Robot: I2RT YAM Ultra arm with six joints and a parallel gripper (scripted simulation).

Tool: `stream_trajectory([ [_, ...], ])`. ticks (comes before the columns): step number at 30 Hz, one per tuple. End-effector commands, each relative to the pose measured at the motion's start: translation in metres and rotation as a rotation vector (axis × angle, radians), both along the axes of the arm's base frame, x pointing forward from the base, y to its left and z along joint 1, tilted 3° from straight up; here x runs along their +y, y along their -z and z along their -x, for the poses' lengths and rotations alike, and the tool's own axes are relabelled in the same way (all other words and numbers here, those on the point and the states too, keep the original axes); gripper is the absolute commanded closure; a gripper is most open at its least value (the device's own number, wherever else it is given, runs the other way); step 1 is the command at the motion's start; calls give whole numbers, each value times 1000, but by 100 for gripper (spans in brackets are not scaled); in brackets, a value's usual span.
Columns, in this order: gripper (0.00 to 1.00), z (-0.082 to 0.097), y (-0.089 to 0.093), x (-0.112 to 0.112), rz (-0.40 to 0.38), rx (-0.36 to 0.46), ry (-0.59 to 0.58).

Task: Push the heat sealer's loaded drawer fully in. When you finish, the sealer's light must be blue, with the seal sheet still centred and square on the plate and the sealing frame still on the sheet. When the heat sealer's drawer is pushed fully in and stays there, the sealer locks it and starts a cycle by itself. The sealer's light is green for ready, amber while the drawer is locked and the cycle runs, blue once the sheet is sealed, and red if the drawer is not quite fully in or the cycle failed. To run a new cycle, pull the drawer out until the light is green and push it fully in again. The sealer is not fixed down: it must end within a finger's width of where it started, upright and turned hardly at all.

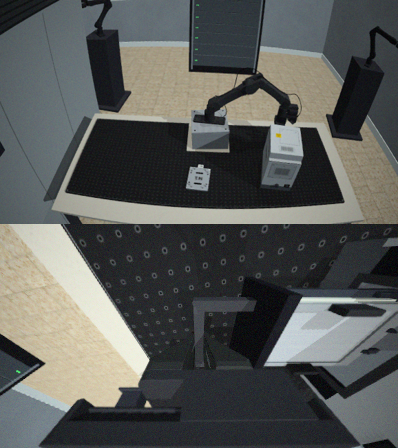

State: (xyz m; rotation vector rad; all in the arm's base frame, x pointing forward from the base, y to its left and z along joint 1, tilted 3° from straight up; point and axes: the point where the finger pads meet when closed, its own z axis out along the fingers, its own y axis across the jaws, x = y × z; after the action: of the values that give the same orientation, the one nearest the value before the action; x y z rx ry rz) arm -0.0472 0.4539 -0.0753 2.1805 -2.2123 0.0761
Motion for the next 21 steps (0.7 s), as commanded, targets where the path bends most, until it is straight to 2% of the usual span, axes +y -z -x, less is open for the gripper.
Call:
stream_trajectory([
  [1,100,0,-11,13,-53,-1,3],
  [2,100,-7,-10,10,-45,-2,4],
  [14,100,-28,-10,6,-38,-7,3],
  [21,100,-27,-12,9,-46,-7,0],
])
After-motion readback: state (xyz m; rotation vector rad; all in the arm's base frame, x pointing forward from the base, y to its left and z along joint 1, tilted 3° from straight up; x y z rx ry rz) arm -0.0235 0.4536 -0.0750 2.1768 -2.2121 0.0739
